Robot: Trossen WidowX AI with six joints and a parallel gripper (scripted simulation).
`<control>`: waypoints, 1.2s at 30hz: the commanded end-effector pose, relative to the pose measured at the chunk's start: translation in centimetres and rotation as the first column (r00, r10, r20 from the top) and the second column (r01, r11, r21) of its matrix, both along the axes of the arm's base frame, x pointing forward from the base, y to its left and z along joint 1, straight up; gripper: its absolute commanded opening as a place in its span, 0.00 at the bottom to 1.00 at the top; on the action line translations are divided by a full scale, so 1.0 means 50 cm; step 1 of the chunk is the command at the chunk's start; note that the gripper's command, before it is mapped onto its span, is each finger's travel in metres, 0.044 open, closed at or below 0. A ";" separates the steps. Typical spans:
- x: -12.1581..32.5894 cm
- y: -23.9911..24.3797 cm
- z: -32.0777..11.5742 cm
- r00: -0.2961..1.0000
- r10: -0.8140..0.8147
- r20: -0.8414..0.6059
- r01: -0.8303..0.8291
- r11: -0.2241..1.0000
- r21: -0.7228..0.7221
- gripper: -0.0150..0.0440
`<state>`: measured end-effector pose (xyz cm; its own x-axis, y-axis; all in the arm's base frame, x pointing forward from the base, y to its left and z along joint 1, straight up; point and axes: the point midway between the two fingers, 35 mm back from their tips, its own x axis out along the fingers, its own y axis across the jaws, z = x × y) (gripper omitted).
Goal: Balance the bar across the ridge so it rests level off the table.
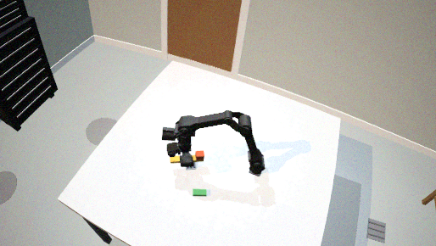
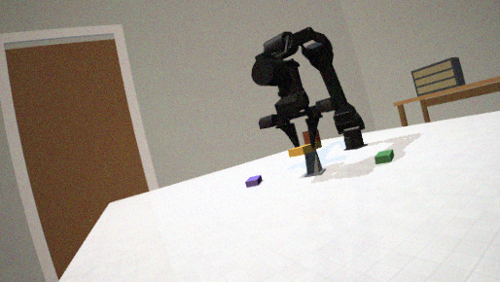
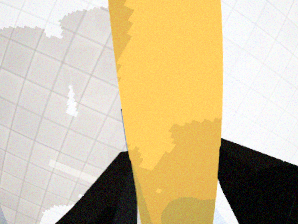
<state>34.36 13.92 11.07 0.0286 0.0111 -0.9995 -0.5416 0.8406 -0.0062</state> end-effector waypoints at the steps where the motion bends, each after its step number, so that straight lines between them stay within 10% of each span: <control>1: 0.000 0.000 -0.003 1.000 -0.002 -0.001 0.002 1.000 0.000 0.25; 36: 0.001 0.001 -0.009 1.000 -0.002 -0.001 0.002 1.000 0.000 0.25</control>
